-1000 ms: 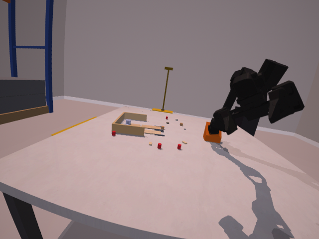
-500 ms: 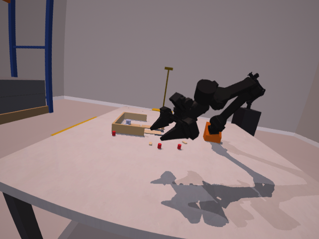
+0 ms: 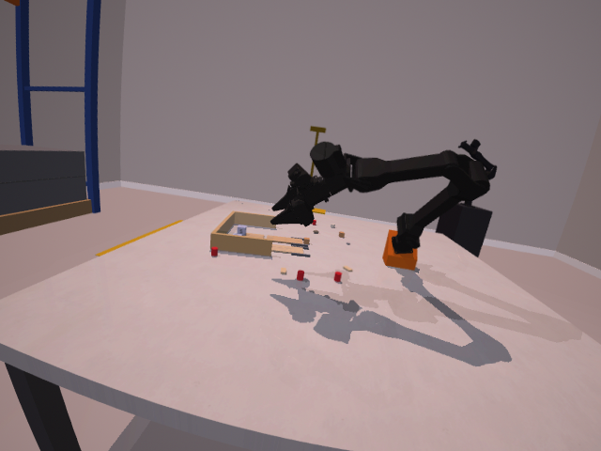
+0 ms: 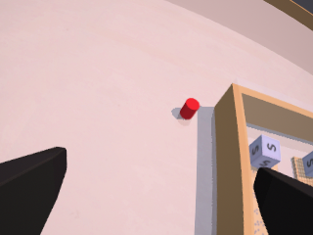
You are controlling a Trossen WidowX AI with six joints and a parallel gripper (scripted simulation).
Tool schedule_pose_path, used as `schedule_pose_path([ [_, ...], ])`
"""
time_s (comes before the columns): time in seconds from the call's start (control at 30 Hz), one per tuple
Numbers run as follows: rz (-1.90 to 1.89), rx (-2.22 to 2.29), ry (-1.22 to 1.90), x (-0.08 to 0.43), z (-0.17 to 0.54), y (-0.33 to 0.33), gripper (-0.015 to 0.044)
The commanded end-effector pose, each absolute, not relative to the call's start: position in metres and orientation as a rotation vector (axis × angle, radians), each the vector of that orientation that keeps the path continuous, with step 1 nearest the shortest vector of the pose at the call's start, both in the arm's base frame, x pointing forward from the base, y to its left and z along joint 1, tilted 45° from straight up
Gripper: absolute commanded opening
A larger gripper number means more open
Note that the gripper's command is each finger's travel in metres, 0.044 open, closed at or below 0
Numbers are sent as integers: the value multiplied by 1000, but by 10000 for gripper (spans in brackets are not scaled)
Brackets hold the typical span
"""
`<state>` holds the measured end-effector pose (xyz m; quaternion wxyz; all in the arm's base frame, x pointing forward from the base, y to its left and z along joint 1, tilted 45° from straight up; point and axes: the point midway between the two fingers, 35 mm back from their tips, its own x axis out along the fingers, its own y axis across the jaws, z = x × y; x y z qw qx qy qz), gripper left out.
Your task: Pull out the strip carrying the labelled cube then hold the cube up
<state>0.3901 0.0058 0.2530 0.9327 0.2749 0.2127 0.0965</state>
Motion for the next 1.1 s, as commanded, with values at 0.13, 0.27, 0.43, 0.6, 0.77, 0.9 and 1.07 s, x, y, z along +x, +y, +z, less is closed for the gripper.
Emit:
schedule_pose_path([
  [0.13,80,641,539,361,166,-99,400],
  [0.27,36,713,544,329,133,-142,400],
  [0.43,-10,815,503,282,101,-181,400],
  [0.6,-16,829,494,276,97,-185,400],
  [0.77,-16,829,494,276,97,-185,400],
  [0.9,-16,829,494,276,97,-185,400],
  [1.07,-16,829,494,276,97,-185,400],
])
